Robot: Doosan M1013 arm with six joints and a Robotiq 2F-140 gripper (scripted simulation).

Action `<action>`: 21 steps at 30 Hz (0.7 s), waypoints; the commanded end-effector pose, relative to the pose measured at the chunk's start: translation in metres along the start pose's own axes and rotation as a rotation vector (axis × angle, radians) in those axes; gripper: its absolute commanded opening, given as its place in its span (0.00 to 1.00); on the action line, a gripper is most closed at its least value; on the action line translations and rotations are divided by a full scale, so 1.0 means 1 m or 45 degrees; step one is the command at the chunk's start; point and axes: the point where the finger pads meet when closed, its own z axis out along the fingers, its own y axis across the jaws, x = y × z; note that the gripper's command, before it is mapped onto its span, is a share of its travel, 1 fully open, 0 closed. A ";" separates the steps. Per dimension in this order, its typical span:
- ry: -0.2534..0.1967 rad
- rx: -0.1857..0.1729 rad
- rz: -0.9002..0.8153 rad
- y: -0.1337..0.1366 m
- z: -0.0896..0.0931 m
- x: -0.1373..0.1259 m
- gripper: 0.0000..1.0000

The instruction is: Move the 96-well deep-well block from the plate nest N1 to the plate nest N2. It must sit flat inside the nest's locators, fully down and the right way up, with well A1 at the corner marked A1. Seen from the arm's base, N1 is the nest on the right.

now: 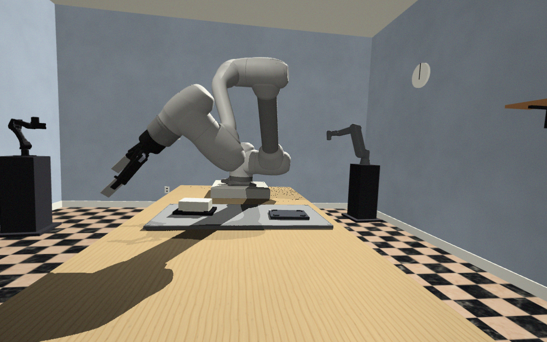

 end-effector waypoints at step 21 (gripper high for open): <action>0.101 -0.037 0.024 -0.011 0.001 0.017 1.00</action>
